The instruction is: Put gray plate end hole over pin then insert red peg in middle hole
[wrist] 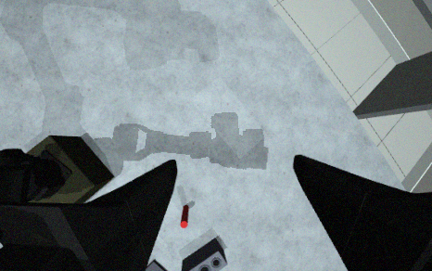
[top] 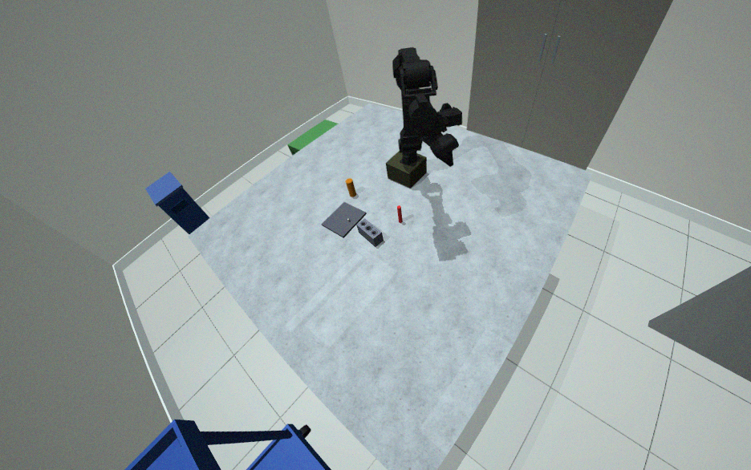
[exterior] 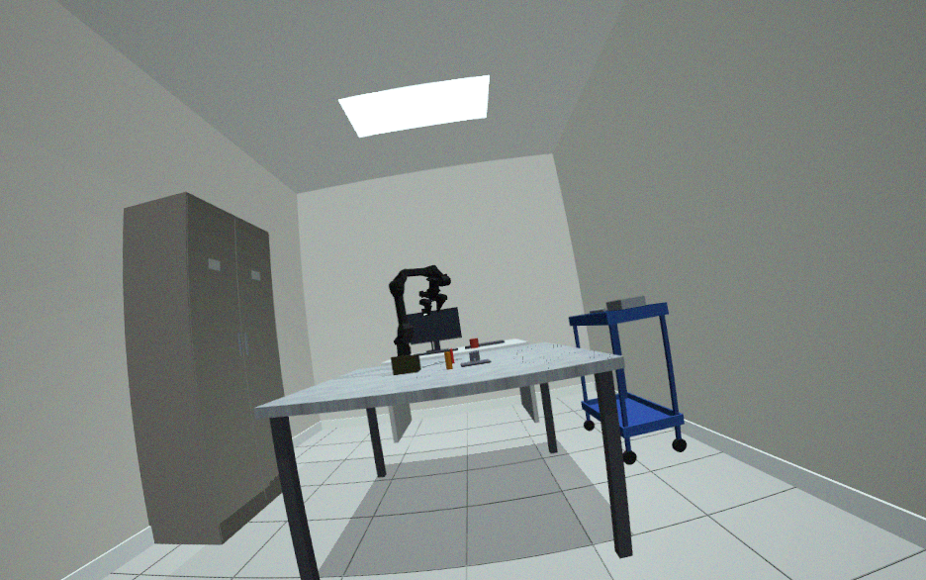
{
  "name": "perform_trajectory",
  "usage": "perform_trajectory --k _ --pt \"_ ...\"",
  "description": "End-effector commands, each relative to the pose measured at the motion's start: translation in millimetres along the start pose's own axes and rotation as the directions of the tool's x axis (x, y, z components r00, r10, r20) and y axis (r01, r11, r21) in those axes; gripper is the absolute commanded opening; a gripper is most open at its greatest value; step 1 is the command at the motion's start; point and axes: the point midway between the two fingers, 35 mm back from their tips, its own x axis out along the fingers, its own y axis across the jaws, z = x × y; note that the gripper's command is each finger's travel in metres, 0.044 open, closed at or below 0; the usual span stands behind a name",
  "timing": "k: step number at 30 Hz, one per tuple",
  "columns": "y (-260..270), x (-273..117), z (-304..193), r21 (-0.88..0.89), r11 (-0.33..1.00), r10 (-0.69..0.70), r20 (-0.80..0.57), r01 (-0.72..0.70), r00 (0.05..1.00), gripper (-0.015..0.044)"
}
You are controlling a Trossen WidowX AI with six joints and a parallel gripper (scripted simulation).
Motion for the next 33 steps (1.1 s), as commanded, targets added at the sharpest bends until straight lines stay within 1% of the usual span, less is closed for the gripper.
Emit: perform_trajectory --k 1,2,4,7,10,15,19,21,30,31,33 --pt "0.0 0.0 0.0 0.000 1.000 0.000 0.000 0.000 1.000 0.0426" --pt "-0.9 0.5 -2.7 0.011 1.000 0.000 -0.005 0.000 1.000 0.0440" --pt "-6.9 4.7 -25.0 0.097 0.995 -0.001 -0.047 0.005 0.999 0.0440" --pt "-14.9 12.3 -77.9 0.291 0.956 0.009 -0.137 0.031 0.990 0.0440" --pt "-14.4 17.6 -129.5 0.462 0.884 0.034 -0.216 0.072 0.976 0.0440" --pt "2.0 22.8 -209.6 0.684 0.712 0.096 -0.319 0.159 0.943 0.0440" --pt "27.3 25.2 -268.2 0.807 0.540 0.161 -0.378 0.239 0.912 0.0440" --pt "34.7 25.7 -281.3 0.829 0.496 0.178 -0.389 0.259 0.904 0.0440" --pt "35.5 28.1 -283.4 0.830 0.493 0.179 -0.390 0.260 0.903 0.0440" --pt "36.5 35.3 -287.1 0.830 0.493 0.179 -0.390 0.260 0.903 0.0440" --pt "41.5 62.8 -299.4 0.830 0.492 0.179 -0.390 0.260 0.903 0.0440"
